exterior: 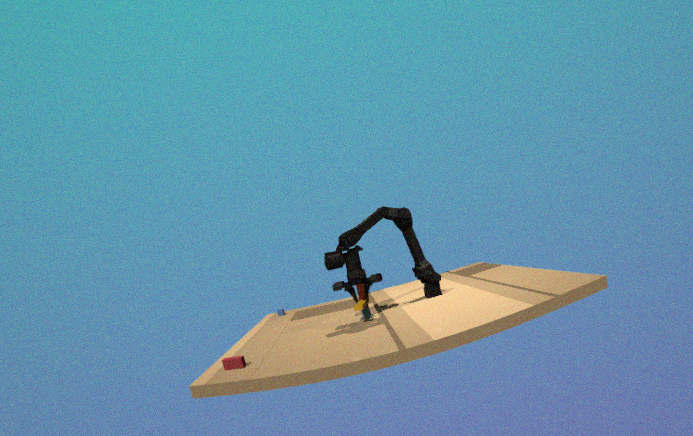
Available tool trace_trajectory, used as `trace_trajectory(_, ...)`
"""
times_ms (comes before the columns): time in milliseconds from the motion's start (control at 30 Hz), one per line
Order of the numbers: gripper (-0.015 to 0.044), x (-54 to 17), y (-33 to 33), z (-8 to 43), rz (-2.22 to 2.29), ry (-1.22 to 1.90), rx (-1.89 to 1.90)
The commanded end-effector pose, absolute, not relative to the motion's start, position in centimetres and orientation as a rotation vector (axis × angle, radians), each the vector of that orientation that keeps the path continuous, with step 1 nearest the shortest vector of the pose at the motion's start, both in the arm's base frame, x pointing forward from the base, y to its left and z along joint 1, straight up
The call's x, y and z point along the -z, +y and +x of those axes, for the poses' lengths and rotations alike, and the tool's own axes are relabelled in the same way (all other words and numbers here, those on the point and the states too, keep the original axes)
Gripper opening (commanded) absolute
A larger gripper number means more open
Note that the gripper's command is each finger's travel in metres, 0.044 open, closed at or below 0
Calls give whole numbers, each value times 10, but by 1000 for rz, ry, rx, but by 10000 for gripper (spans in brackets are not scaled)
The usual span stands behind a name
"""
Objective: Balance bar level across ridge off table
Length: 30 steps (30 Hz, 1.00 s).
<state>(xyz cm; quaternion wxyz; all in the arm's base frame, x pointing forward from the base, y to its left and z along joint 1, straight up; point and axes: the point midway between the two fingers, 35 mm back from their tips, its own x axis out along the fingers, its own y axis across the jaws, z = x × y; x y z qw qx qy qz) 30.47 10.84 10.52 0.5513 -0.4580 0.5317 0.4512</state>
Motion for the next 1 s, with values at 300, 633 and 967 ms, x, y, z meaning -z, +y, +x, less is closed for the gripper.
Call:
trace_trajectory(300,0,-101,108,304,-1082,1262,-1068)
trace_trajectory(633,0,-100,108,304,-1082,1262,-1068)
trace_trajectory(967,0,-104,108,304,-1082,1262,-1068)
